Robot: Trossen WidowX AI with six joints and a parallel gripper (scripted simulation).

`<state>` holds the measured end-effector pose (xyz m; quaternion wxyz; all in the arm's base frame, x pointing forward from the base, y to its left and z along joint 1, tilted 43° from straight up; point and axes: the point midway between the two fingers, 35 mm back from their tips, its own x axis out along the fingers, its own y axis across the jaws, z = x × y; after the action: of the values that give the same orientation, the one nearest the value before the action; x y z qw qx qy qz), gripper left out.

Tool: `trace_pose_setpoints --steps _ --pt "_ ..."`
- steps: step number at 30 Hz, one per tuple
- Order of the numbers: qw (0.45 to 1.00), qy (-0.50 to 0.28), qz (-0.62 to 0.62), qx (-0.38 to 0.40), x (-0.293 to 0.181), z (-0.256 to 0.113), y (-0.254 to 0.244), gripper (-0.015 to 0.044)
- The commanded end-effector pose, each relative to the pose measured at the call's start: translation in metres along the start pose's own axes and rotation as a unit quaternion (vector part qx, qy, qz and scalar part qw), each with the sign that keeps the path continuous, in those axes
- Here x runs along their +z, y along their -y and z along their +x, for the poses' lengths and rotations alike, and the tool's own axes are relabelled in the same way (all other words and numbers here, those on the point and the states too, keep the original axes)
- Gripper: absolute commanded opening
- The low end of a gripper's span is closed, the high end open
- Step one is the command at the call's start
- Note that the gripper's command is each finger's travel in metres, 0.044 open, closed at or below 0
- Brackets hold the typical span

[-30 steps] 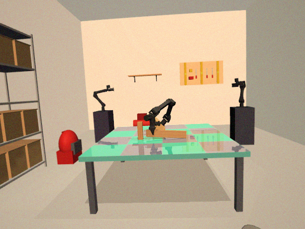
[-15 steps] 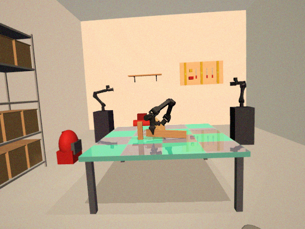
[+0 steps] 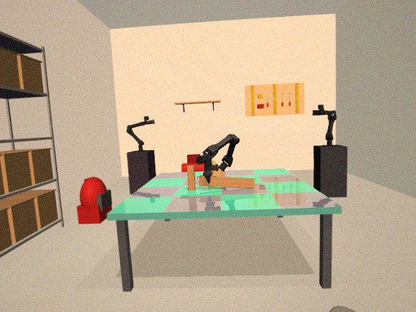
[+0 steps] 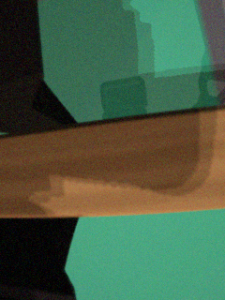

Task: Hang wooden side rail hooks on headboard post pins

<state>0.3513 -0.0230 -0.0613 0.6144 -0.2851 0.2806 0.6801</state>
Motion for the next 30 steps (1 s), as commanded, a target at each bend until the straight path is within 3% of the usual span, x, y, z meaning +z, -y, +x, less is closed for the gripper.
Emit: trace_pose_setpoints --steps 1,30 --pt "1.0 -0.006 -0.006 -0.01 -0.0017 -0.0095 0.0041 0.0" --pt "1.0 -0.006 -0.006 -0.01 -0.0038 -0.0085 0.0065 0.0"
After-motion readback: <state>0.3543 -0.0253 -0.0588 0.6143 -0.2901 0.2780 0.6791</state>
